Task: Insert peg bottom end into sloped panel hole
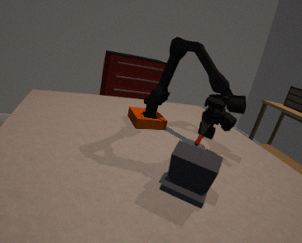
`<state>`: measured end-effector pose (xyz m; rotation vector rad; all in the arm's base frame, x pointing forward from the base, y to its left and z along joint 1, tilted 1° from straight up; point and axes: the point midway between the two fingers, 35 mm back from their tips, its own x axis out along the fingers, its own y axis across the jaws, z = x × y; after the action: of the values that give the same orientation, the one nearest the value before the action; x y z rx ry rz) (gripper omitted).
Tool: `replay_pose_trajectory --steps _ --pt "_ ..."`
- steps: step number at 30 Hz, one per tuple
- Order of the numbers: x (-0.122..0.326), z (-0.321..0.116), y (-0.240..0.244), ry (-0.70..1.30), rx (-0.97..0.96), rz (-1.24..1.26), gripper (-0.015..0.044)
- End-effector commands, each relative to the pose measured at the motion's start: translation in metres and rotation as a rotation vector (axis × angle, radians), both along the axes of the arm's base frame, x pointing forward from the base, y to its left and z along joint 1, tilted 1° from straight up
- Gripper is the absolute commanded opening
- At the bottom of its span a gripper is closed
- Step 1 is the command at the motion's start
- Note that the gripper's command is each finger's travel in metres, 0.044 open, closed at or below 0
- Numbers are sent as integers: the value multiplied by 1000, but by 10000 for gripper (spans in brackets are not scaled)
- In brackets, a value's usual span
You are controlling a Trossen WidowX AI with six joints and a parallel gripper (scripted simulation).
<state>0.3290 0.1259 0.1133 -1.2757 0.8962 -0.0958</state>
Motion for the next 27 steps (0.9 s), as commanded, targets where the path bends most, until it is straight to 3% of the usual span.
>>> replay_pose_trajectory --steps 1,27 --pt "-3 0 3 -20 -9 7 0" --pt "6 -4 10 -77 -25 46 0"
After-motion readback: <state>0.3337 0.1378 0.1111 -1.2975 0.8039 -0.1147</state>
